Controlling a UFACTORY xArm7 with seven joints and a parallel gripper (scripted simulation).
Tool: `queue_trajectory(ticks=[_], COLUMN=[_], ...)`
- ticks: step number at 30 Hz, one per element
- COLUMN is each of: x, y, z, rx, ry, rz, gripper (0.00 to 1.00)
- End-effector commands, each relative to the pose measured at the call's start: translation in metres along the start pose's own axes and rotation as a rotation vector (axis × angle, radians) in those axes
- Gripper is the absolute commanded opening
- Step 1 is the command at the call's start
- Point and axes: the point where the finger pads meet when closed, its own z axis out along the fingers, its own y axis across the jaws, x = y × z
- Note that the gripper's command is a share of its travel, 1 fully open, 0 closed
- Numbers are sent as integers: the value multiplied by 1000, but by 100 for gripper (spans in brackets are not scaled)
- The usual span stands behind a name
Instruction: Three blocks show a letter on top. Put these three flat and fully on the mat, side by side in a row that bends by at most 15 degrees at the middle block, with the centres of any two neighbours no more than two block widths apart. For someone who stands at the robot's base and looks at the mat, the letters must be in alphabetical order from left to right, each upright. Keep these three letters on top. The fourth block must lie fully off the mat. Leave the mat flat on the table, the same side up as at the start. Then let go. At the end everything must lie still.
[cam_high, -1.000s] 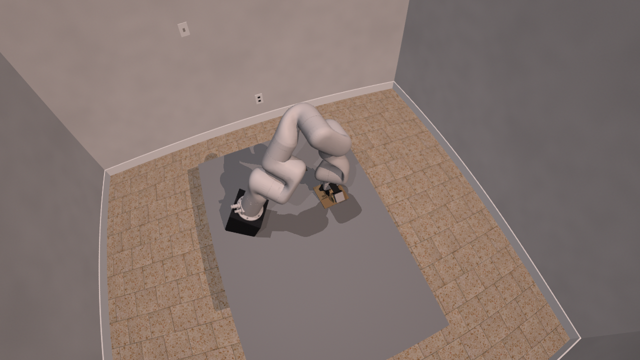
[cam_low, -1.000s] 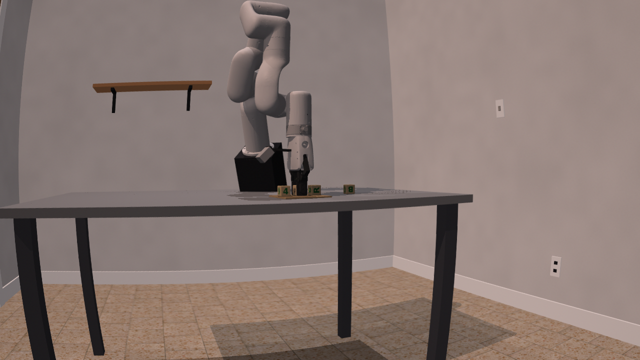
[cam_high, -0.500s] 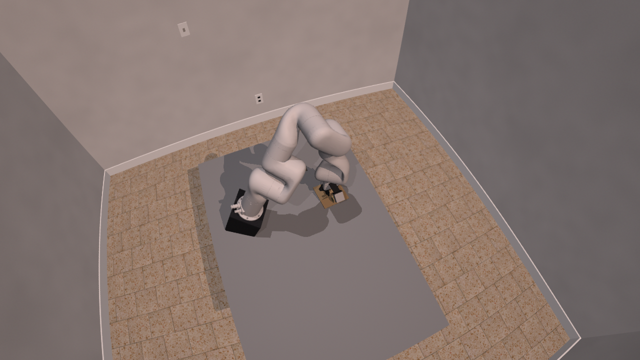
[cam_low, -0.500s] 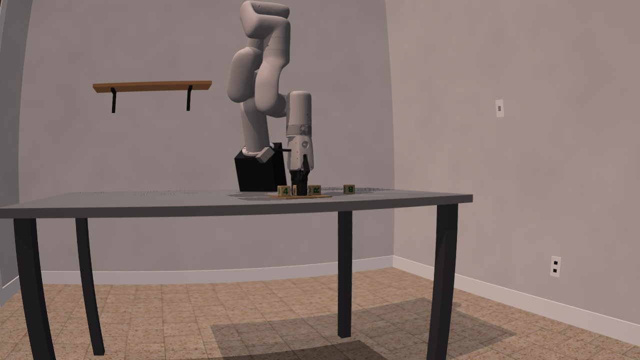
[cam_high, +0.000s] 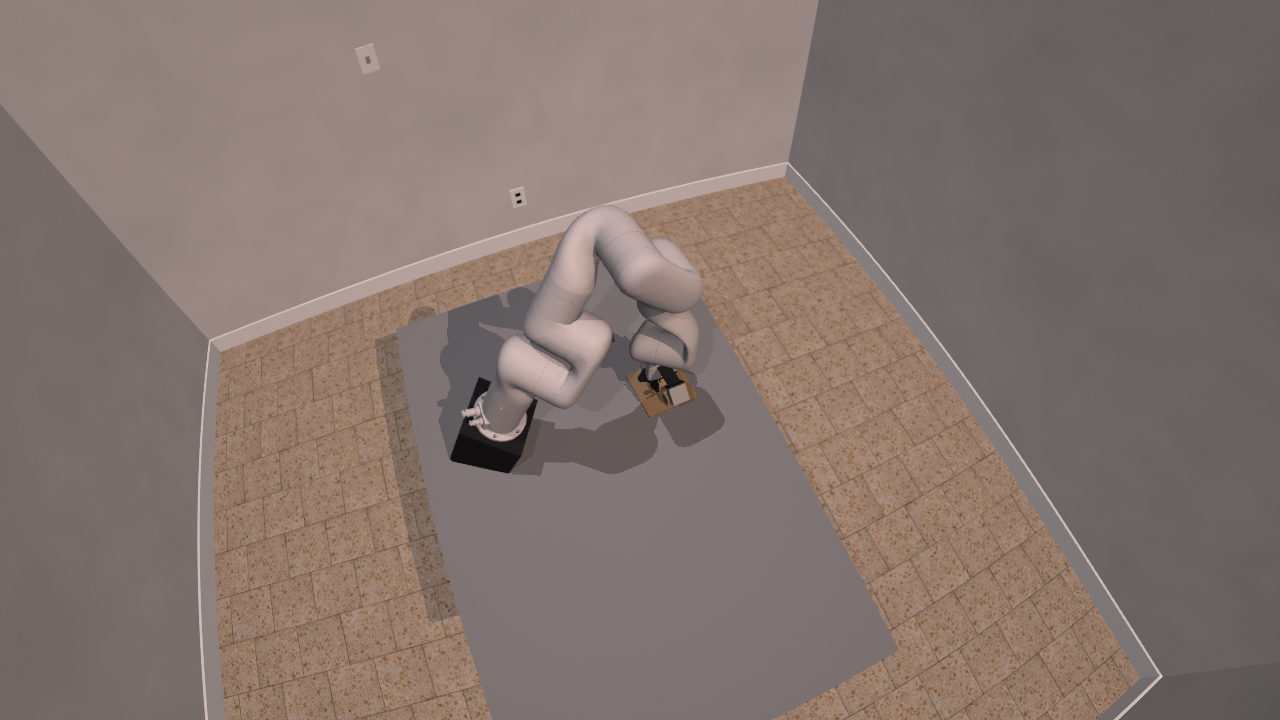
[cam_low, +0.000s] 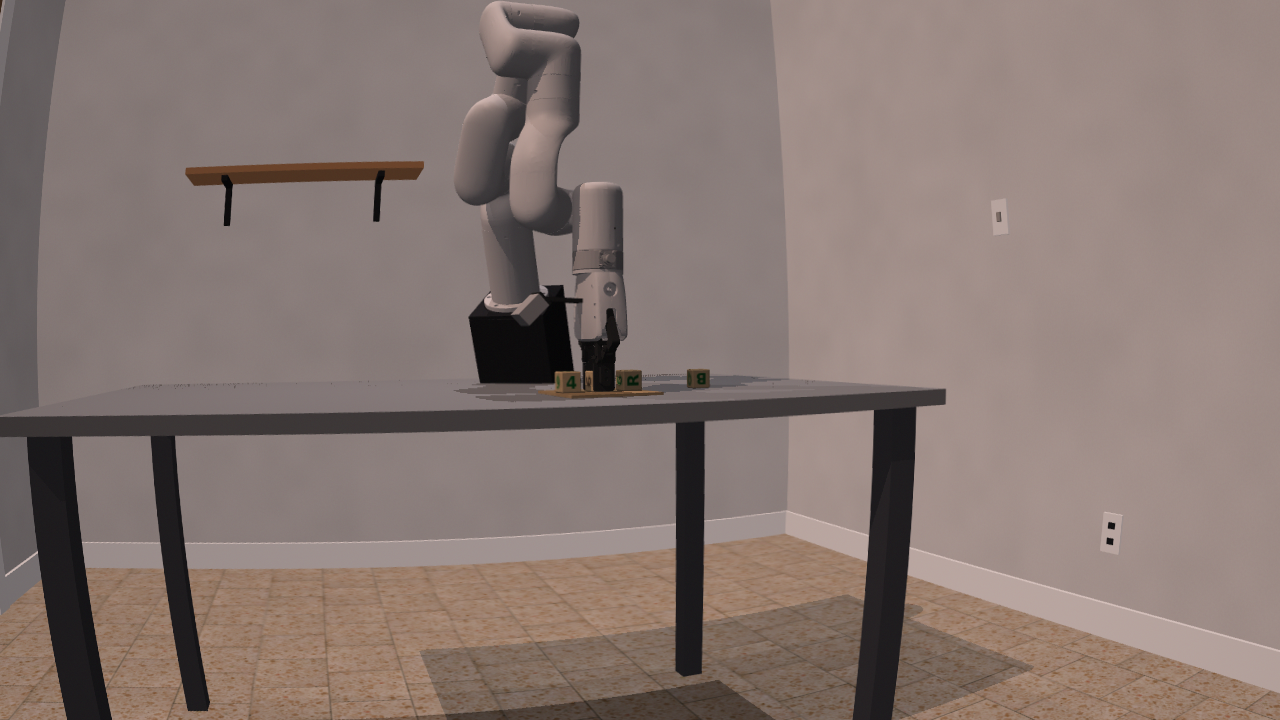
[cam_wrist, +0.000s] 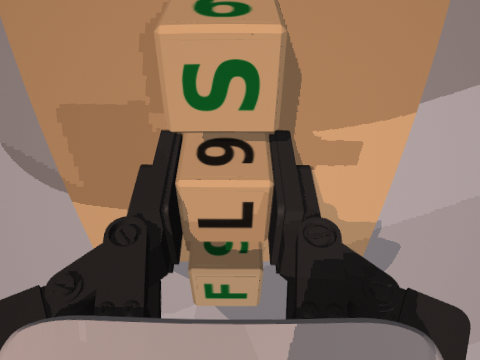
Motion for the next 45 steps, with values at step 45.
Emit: queue_trajectory(ticks=[45], x=[0], y=[-1], z=[-57], rx=[2], ry=[-1], rz=[0], gripper=[47])
